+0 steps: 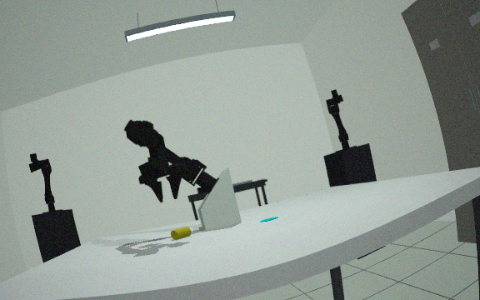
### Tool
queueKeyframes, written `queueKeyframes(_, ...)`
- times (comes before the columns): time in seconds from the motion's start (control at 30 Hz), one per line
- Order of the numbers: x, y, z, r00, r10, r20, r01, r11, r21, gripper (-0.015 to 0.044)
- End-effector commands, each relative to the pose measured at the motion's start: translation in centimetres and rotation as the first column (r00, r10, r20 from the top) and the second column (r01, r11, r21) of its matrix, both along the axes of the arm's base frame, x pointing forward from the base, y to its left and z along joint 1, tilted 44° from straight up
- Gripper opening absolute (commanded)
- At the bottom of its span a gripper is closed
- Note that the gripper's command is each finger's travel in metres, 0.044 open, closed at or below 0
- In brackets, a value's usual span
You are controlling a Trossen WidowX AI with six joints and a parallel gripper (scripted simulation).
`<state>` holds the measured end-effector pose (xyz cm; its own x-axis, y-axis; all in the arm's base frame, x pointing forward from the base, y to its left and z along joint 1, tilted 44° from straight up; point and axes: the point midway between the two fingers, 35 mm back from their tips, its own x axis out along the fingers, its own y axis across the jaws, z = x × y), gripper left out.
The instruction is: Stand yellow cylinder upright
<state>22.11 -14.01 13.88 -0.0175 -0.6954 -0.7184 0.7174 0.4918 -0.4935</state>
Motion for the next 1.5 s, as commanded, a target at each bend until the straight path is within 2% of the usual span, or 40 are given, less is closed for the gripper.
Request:
queueKeyframes(0.0,-0.9,-0.3,-0.2,0.998,-0.06,0.0,0.06,0.998,-0.002,0.0309)
queueKeyframes(0.13,-0.7,-1.0,-1.0,0.998,-0.061,0.0,0.061,0.998,0.002,0.0309)
queueKeyframes(0.33,-1.3,-7.3,-7.4,0.998,-0.06,0.0,0.06,0.998,-0.003,0.0309)
queueKeyframes(0.53,-1.6,-8.0,-8.0,0.998,-0.06,0.0,0.06,0.998,-0.007,0.0309)
queueKeyframes(0.8,-1.6,-8.0,-8.0,0.998,-0.06,0.0,0.06,0.998,-0.007,0.0105)
queueKeyframes(1.47,-0.8,-5.4,-5.5,0.997,-0.071,0.006,0.071,0.997,0.014,0.0105)
